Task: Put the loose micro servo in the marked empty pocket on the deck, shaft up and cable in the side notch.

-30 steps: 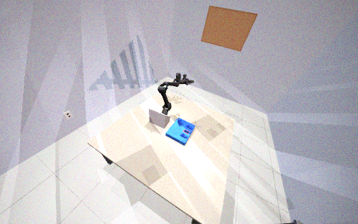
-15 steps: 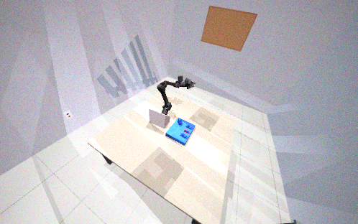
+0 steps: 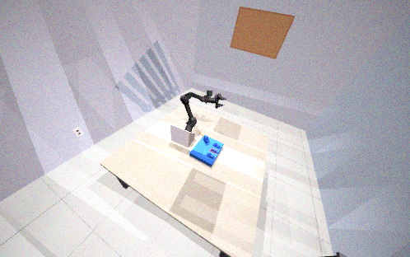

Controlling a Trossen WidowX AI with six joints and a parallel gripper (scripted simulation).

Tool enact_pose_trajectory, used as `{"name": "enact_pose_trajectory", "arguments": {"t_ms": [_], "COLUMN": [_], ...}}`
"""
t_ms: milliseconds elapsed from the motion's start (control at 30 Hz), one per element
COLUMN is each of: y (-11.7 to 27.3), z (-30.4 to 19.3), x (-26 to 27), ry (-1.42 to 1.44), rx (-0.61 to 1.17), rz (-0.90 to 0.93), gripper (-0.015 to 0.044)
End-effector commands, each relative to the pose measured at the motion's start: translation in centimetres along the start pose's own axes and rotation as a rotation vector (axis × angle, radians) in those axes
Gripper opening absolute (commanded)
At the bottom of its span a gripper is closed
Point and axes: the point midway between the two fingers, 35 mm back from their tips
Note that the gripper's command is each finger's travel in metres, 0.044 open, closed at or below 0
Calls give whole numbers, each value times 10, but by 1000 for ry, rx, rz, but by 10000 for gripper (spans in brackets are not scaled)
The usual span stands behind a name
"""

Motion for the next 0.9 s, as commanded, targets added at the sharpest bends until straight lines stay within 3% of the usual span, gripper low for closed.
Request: {"name": "enact_pose_trajectory", "arguments": {"t_ms": [0, 867], "y": [-5, -47], "z": [-6, -115], "x": [9, 87], "ry": [83, 850], "rx": [15, 205], "rz": [24, 429], "gripper": [440, 440]}}
Point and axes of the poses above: the point midway between the two fingers, 35 mm back from their tips, its own y axis back along the fingers, its own x axis across the jaws, z = x × y, and after that the axes turned 13 degrees about y, right-handed
